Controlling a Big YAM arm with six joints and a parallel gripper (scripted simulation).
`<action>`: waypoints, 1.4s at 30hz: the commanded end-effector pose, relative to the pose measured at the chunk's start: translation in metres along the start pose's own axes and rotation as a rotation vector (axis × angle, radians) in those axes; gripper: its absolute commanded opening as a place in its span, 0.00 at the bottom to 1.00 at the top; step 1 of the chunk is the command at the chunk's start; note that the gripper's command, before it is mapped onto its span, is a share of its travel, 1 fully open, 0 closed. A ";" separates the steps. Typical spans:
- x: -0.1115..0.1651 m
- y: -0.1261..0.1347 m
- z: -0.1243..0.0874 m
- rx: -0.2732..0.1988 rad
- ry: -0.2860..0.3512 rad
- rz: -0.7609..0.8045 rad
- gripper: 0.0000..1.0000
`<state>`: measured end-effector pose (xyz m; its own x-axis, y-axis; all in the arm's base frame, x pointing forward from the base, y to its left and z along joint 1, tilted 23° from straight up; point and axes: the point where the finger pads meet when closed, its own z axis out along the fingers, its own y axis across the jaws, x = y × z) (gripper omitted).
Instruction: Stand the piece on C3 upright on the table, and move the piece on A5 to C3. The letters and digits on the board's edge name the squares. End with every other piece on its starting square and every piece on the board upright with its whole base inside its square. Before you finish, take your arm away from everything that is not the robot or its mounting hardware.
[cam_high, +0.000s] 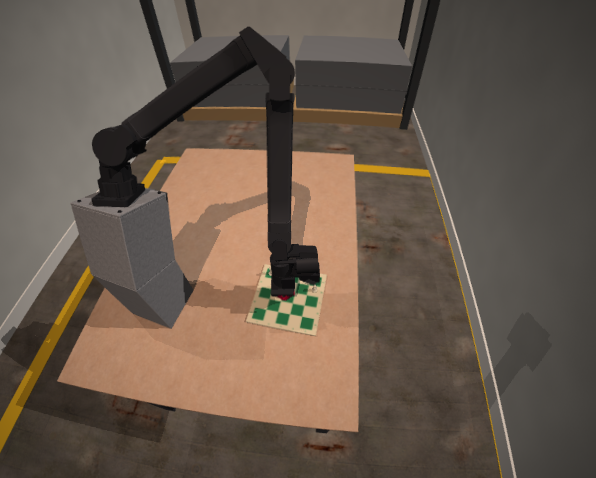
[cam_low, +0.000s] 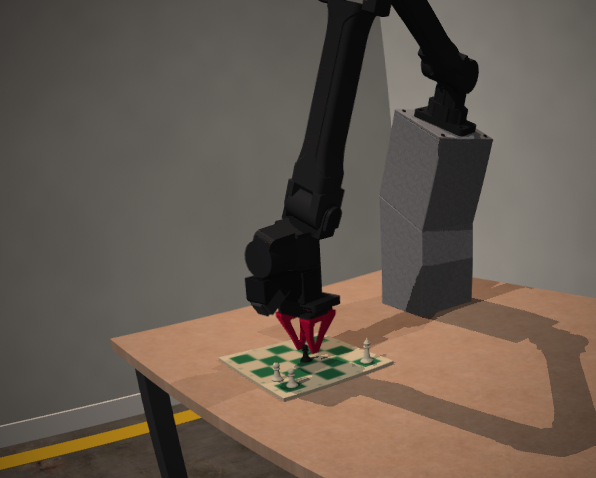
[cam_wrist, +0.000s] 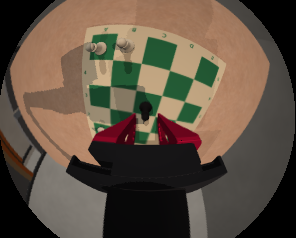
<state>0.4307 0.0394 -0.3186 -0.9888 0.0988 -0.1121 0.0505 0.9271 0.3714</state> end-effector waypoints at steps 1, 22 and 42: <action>-0.009 0.007 0.005 -0.001 -0.019 -0.010 0.33; -0.013 0.010 0.006 -0.002 -0.025 -0.016 0.33; -0.013 0.010 0.006 -0.002 -0.025 -0.016 0.33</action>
<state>0.4360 0.0438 -0.3257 -0.9881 0.0995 -0.1174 0.0491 0.9270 0.3718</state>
